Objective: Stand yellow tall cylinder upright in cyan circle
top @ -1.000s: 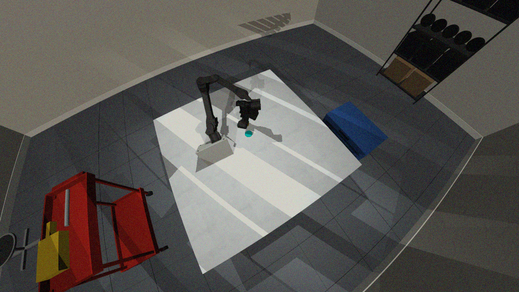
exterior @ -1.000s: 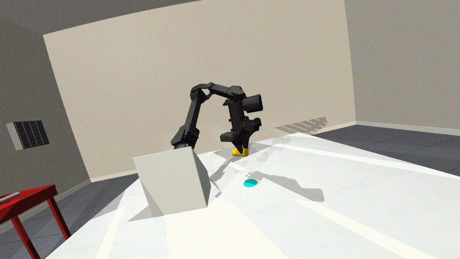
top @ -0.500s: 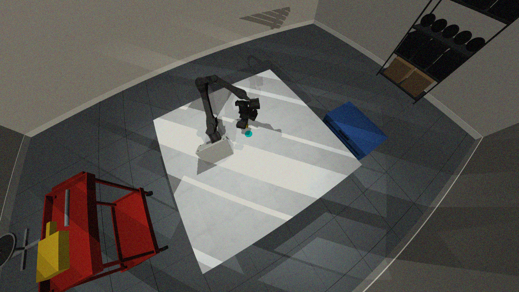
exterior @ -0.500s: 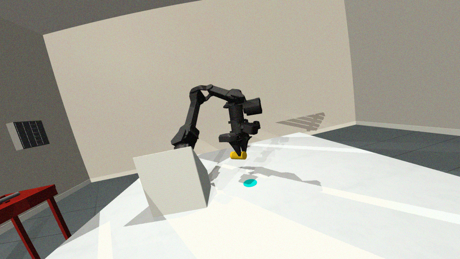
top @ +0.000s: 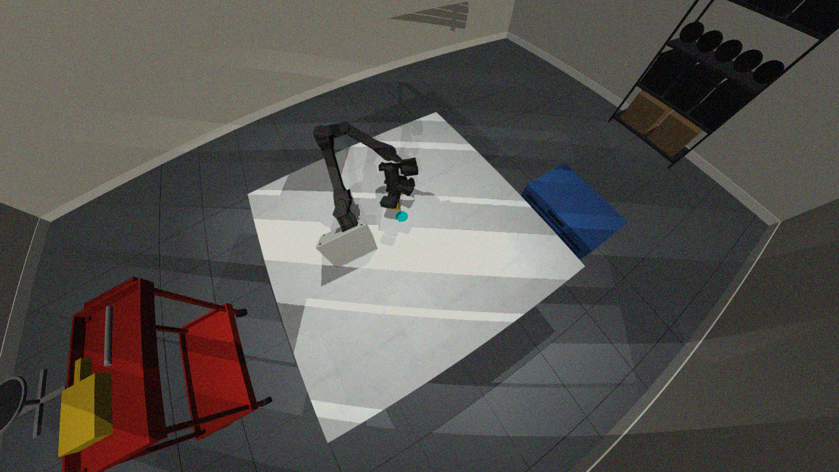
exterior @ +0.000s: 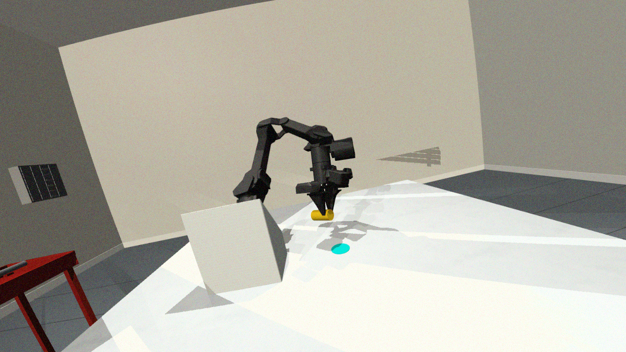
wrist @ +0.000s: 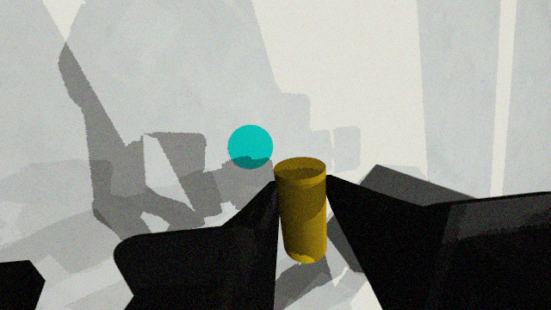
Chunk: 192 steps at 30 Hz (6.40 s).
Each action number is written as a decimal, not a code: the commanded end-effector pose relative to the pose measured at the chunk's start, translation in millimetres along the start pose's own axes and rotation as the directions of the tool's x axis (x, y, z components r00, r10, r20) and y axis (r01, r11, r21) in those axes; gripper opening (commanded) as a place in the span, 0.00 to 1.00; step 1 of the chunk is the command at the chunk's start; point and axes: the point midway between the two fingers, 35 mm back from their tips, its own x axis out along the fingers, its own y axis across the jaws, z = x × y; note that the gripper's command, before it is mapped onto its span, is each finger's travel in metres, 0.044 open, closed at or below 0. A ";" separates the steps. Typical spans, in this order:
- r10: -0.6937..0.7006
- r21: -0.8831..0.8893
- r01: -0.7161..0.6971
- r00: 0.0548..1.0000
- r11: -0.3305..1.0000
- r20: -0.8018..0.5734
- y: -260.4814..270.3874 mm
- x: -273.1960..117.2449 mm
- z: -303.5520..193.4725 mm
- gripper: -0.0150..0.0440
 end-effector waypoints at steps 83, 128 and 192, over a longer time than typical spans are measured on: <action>-0.323 0.110 0.307 0.841 0.945 0.435 -19.3 20.7 -5.4 0.43; -0.297 0.164 0.256 0.671 0.953 0.679 -15.0 15.6 -4.8 0.43; -0.085 0.103 -0.026 0.389 0.994 0.917 3.1 -2.9 -14.7 0.43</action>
